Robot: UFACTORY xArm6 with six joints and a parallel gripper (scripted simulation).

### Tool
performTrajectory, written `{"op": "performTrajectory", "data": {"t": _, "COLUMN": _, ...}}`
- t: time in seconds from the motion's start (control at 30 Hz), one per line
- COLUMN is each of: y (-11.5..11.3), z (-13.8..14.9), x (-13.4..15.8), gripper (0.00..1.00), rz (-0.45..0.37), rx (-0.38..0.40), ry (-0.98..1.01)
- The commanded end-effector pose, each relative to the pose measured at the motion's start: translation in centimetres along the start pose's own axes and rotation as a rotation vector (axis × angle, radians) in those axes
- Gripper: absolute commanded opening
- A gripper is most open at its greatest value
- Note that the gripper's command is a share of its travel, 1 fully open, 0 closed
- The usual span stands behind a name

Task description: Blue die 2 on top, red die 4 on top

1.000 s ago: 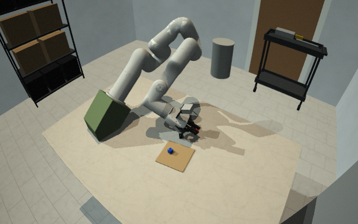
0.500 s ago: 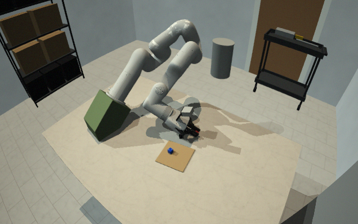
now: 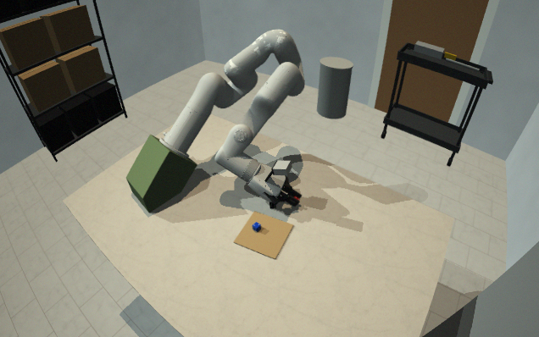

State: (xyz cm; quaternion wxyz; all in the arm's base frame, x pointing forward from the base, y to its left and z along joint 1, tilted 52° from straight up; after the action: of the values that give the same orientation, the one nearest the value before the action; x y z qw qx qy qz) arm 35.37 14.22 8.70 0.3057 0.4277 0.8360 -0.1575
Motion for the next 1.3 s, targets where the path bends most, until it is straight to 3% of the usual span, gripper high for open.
{"op": "performTrajectory", "data": {"t": 0.0, "y": 0.01, "z": 0.01, "x": -0.06, "gripper": 0.15, "rz": 0.001, "rx": 0.0, "ry": -0.001}}
{"op": "performTrajectory", "data": {"t": 1.27, "y": 0.54, "z": 0.08, "x": 0.93, "gripper": 0.15, "rz": 0.001, "rx": 0.0, "ry": 0.0}}
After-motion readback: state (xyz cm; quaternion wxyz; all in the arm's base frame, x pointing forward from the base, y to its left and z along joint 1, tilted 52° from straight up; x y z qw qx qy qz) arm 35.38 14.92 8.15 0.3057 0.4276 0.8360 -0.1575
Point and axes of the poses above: the point where the finger pads meet when closed, its own y axis out along the fingers, its own z axis across the jaws, x = y × z, the point moved 7 cm from there along -y, back along the fingers, and after that the axes turned 4 degrees about y, right-handed, at the moved point
